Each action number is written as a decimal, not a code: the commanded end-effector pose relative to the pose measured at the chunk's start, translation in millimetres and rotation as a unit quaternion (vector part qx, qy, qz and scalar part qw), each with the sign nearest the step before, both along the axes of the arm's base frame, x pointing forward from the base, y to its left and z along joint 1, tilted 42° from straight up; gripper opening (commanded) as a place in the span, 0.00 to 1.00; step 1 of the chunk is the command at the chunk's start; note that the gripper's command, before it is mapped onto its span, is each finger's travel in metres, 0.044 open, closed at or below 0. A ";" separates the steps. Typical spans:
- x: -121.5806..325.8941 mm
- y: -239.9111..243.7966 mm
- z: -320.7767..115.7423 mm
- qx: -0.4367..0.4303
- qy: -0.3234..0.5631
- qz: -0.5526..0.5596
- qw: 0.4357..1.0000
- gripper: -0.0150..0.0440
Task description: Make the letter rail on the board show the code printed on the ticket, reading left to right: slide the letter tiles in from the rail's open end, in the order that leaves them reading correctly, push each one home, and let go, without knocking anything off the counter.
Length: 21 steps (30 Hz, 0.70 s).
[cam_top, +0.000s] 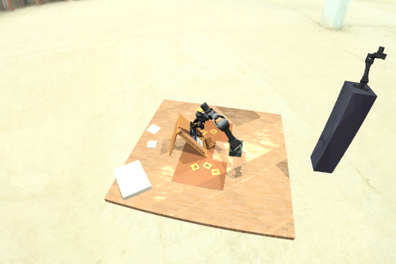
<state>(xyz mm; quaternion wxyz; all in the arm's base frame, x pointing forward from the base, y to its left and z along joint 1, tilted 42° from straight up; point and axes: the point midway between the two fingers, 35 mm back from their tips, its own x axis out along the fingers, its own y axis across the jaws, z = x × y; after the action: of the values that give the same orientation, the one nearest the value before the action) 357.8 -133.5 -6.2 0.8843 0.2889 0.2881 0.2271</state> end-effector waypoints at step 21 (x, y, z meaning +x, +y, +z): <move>-2.5 7.5 6.4 0.000 0.001 -0.001 1.000 0.25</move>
<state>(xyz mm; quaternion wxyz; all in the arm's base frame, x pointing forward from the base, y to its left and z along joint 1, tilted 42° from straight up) 356.4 -128.1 -1.6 0.8842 0.2891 0.2882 0.2271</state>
